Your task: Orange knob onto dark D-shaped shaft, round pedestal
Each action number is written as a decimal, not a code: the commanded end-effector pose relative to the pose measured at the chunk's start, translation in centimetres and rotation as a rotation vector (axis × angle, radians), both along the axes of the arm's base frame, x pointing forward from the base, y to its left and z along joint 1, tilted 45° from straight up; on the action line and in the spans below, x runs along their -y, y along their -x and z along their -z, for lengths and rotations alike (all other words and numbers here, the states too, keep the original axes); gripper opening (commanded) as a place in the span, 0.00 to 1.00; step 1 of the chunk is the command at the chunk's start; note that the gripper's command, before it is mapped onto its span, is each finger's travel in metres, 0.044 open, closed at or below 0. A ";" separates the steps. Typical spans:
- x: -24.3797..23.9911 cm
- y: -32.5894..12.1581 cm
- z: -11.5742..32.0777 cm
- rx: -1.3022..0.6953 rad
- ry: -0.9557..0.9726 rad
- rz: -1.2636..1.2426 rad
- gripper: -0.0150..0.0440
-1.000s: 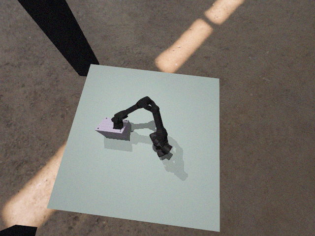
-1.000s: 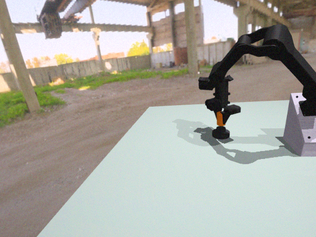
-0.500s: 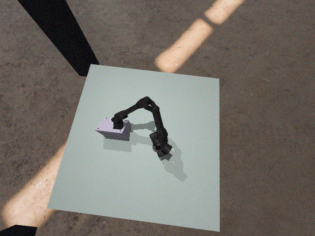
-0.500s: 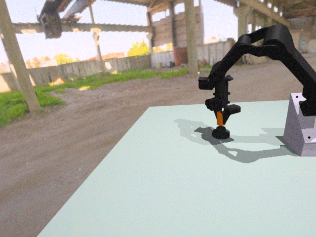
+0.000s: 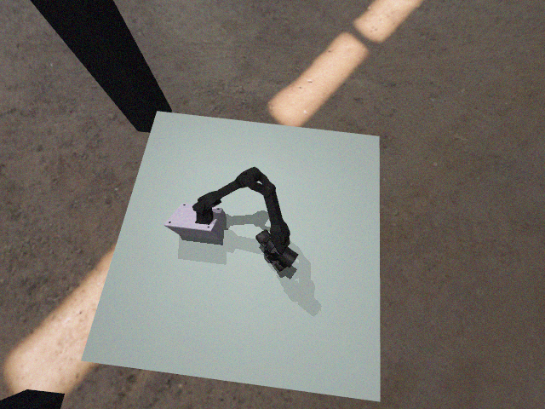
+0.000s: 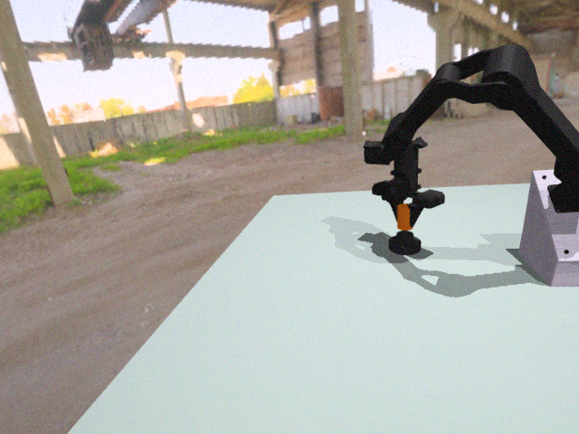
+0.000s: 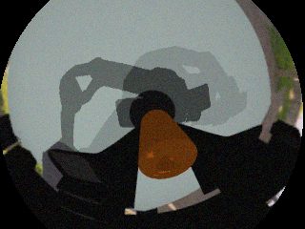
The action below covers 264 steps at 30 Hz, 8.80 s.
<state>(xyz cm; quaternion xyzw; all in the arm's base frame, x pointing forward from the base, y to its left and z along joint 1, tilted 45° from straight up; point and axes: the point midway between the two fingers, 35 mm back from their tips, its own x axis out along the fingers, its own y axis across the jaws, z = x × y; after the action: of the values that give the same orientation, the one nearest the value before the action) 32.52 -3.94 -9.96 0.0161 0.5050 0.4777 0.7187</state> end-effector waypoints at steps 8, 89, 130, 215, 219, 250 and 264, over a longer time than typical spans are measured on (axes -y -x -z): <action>-0.1 0.0 0.1 0.009 -0.003 -0.007 0.25; -0.1 0.0 0.1 0.304 0.012 -0.304 0.25; -0.1 0.0 0.0 0.451 0.019 -0.452 0.25; 0.0 0.0 0.0 0.746 0.034 -0.750 0.25; -0.1 0.0 0.0 0.746 0.034 -0.750 0.25; 0.2 -0.1 -0.2 0.753 0.034 -0.756 0.25; 0.0 0.0 0.0 0.894 0.041 -0.898 0.25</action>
<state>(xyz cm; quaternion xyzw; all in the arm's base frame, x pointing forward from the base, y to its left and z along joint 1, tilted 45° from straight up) 32.52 -3.98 -9.93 -0.4087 0.1281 0.6831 0.5916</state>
